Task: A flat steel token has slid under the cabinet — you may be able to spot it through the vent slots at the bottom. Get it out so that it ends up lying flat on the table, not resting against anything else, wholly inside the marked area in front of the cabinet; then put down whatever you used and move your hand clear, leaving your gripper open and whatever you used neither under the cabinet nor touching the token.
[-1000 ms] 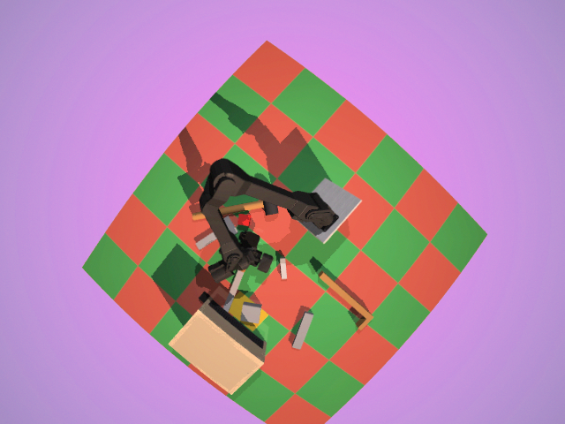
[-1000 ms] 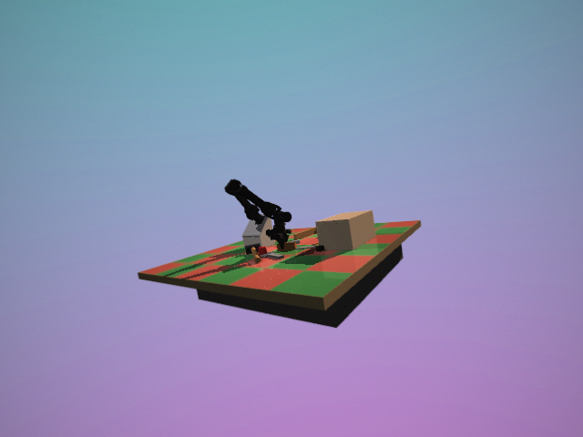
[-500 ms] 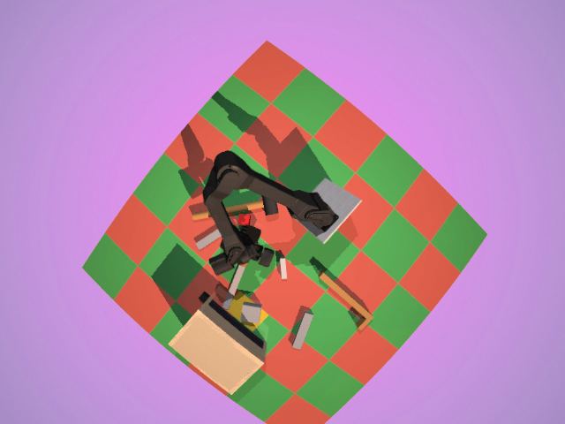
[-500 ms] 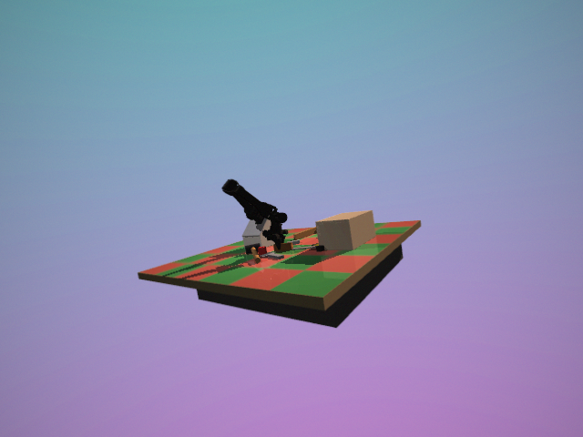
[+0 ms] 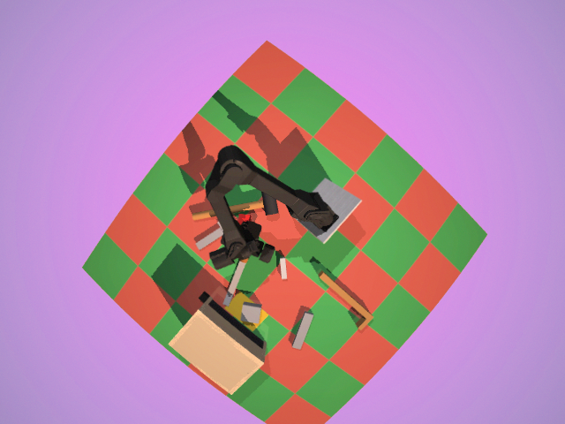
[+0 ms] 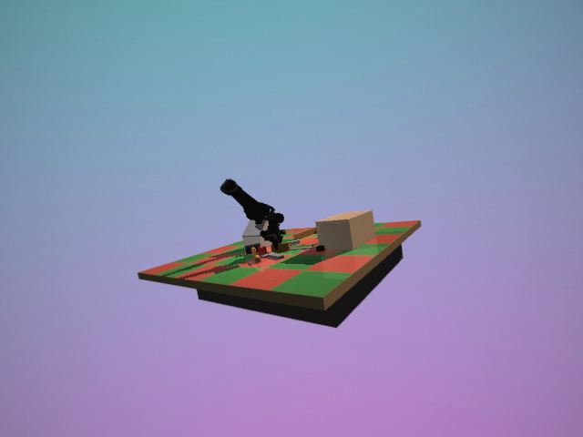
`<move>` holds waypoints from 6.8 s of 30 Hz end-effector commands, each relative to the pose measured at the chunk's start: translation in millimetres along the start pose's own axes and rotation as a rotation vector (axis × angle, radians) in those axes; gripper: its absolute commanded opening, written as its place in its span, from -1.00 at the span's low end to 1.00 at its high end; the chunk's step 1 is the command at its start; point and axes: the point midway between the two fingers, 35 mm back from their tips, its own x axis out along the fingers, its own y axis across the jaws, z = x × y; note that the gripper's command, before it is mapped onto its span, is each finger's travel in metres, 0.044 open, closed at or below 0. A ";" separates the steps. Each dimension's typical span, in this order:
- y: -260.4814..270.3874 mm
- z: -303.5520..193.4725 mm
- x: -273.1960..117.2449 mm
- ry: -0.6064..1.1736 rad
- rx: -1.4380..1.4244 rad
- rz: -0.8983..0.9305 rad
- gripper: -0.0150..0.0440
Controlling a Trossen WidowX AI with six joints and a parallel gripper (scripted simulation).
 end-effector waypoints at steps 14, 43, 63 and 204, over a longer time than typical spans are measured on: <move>-17.7 -1.6 -2.6 0.000 0.049 -0.006 -0.49; -41.7 -1.4 -2.8 -0.007 0.082 -0.012 0.19; -40.7 -1.1 -1.4 0.000 0.088 -0.010 0.42; -34.6 -131.3 -1.8 0.006 0.105 -0.010 -0.49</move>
